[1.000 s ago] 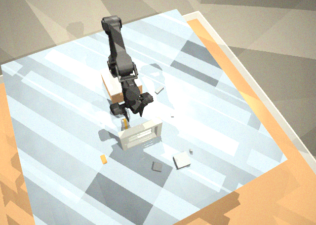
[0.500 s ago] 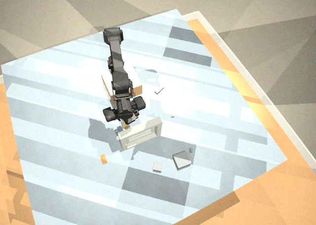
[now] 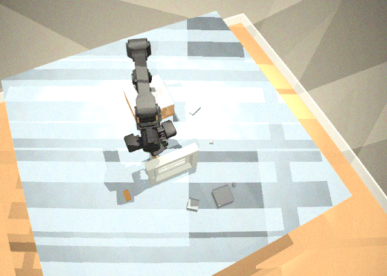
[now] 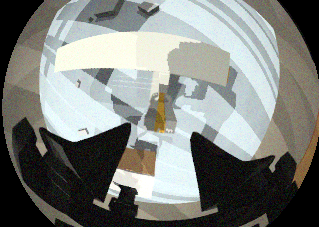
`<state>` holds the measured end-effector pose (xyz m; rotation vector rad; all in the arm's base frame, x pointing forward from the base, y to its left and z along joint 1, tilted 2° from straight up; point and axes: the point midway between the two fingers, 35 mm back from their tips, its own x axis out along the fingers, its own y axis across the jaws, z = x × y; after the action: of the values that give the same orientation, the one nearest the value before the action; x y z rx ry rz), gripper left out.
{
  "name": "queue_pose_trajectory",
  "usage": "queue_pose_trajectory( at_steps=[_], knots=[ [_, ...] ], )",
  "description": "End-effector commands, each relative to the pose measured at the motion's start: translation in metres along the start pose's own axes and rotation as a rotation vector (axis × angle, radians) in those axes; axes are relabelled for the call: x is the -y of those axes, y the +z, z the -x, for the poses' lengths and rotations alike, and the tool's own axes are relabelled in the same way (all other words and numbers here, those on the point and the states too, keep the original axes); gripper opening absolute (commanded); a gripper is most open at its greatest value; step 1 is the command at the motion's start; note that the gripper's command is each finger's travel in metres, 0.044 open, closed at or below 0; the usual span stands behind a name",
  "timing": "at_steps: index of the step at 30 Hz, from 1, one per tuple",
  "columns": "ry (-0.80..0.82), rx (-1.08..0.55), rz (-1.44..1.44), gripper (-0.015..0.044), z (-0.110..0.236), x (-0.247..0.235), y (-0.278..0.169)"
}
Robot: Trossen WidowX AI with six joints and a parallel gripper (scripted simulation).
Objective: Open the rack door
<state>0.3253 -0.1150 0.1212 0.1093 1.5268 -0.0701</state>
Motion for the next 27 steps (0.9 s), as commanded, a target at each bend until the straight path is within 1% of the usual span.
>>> queue_pose_trajectory(
  at_steps=[1, 27],
  knots=[
    [0.008, -0.011, 0.004, 0.0289, -0.01, -0.001, -0.002],
    [0.009, -0.011, 0.004, 0.0289, -0.053, -0.002, -0.003]
  ],
)
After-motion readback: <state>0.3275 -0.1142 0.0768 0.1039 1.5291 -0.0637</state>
